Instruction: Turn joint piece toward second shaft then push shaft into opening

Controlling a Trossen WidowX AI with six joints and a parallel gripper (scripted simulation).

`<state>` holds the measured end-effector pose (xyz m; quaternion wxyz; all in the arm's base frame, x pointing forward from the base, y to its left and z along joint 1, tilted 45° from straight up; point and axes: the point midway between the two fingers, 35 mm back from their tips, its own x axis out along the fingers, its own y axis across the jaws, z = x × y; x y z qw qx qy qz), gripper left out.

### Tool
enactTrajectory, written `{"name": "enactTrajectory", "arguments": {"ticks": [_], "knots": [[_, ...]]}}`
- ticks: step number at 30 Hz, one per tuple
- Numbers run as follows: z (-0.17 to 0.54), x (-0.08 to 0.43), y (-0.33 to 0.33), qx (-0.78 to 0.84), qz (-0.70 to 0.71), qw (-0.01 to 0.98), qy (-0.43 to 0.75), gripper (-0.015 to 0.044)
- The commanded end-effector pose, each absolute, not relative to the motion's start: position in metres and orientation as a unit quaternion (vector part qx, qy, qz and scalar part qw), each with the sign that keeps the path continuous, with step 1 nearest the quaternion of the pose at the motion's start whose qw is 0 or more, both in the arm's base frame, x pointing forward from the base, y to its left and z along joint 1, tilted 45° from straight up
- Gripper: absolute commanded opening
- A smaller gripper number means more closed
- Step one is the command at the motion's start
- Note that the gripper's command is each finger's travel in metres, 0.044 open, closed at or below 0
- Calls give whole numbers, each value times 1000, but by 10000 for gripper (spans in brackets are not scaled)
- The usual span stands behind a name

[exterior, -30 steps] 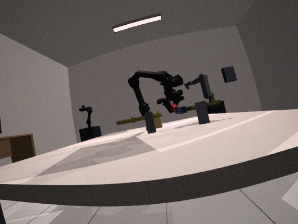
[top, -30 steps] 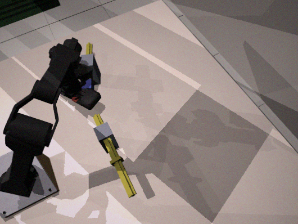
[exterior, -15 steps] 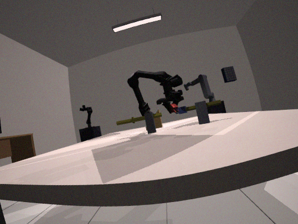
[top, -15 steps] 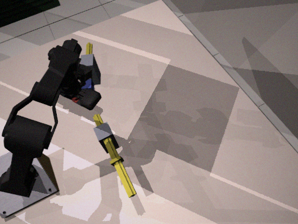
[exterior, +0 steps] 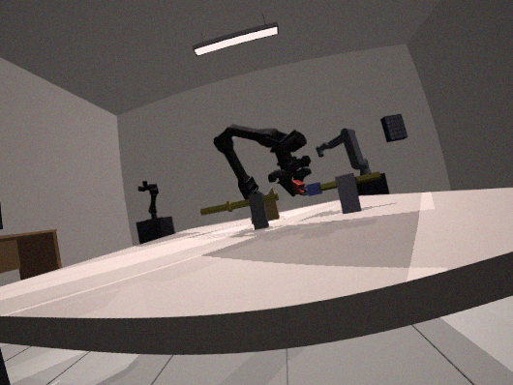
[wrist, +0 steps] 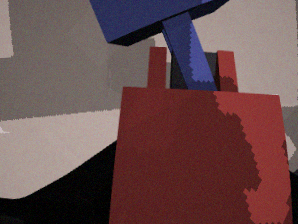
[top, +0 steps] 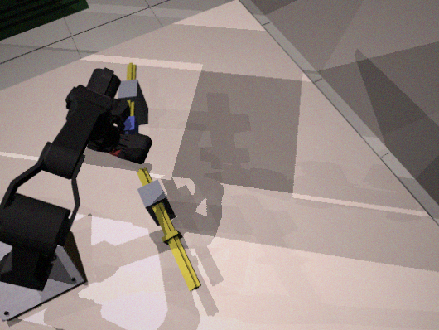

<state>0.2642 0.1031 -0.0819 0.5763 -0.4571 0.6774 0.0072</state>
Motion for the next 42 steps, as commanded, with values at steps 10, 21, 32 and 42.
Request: {"name": "enactTrajectory", "arguments": {"ticks": [10, 21, 32, 42], "knots": [[-82, 266, 98, -479, 70, 579, 656, 0], [-82, 266, 98, -480, 72, 579, 655, 0], [-82, 266, 98, -480, 71, 580, 654, 0], [-82, 266, 98, -480, 71, 580, 654, 147]]}}
